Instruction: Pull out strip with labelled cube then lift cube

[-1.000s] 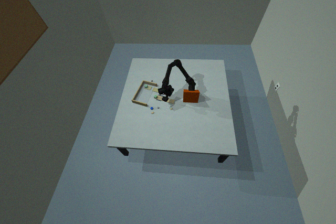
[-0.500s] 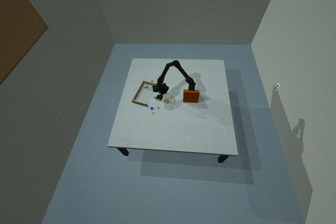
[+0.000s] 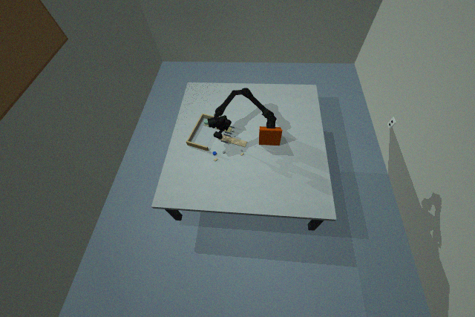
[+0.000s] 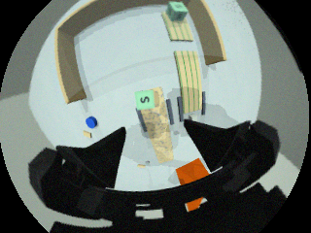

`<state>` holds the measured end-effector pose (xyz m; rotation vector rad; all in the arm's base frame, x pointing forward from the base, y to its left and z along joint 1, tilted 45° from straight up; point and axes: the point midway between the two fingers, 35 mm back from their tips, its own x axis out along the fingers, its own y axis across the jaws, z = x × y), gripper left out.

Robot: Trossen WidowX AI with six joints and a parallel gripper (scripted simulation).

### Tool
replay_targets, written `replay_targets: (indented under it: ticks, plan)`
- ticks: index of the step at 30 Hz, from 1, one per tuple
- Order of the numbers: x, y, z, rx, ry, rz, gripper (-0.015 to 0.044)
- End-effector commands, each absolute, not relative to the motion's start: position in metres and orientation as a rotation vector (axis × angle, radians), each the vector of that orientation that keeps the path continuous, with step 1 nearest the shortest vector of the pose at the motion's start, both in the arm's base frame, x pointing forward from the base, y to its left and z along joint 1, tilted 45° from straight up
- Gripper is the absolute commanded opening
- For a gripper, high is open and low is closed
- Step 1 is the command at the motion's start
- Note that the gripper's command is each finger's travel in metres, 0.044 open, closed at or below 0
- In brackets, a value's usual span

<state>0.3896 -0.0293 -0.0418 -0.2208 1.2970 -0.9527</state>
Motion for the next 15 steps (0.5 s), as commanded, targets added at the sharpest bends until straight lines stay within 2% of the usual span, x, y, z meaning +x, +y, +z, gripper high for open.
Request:
replay_targets:
  ticks: [1, 7, 14, 15]
  plan:
    - [0.404, -0.031, -0.04, -0.232, 1.297, -0.951, 0.044]
    - [0.425, -0.033, -0.036, -0.231, 1.296, -0.951, 0.044]
    - [0.425, -0.039, -0.042, -0.231, 1.296, -0.951, 0.0256]
    - [0.425, -0.04, -0.043, -0.231, 1.296, -0.951, 0.025]
